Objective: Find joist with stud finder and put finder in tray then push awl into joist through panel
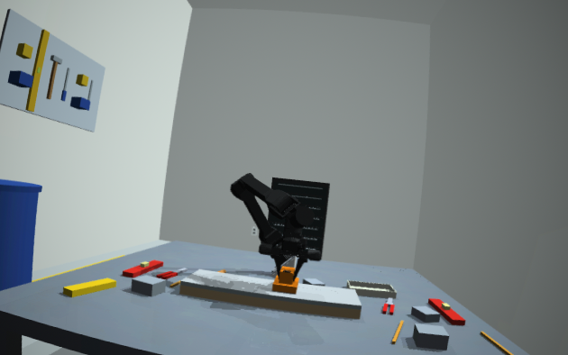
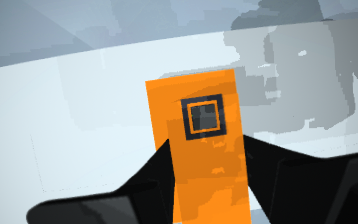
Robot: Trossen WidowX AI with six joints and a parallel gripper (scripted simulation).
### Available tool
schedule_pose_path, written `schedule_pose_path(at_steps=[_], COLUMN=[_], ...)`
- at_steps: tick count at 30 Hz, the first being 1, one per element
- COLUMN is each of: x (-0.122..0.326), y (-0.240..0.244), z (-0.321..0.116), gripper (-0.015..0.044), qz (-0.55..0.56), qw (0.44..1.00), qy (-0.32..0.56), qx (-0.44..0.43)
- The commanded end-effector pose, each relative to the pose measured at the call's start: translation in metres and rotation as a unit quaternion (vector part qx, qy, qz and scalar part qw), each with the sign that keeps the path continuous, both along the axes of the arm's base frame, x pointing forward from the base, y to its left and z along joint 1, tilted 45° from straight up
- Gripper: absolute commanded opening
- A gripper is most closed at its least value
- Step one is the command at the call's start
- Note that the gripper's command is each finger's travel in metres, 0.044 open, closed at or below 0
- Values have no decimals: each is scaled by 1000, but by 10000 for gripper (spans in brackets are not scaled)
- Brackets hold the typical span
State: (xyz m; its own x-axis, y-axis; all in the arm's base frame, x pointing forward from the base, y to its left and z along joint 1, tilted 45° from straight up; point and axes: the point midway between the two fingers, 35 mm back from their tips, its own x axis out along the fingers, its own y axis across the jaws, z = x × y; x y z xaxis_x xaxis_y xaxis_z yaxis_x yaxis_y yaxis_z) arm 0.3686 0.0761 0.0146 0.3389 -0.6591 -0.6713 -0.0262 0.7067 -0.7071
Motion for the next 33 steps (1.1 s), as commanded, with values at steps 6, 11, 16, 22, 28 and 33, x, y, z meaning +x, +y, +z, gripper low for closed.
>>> schedule_pose_path(at_steps=[6, 11, 16, 22, 28, 33], x=[0, -1, -1, -2, -2, -3], y=[20, 30, 40, 52, 64, 74], z=[-20, -30, -40, -51, -63, -73], gripper=[0, 0, 0, 0, 0, 0], qz=[-1, -1, -1, -1, -1, -1], qw=[1000, 1000, 1000, 1000, 1000, 1000], qy=[1, 1, 0, 0, 0, 0], qx=[2, 3, 3, 4, 4, 5])
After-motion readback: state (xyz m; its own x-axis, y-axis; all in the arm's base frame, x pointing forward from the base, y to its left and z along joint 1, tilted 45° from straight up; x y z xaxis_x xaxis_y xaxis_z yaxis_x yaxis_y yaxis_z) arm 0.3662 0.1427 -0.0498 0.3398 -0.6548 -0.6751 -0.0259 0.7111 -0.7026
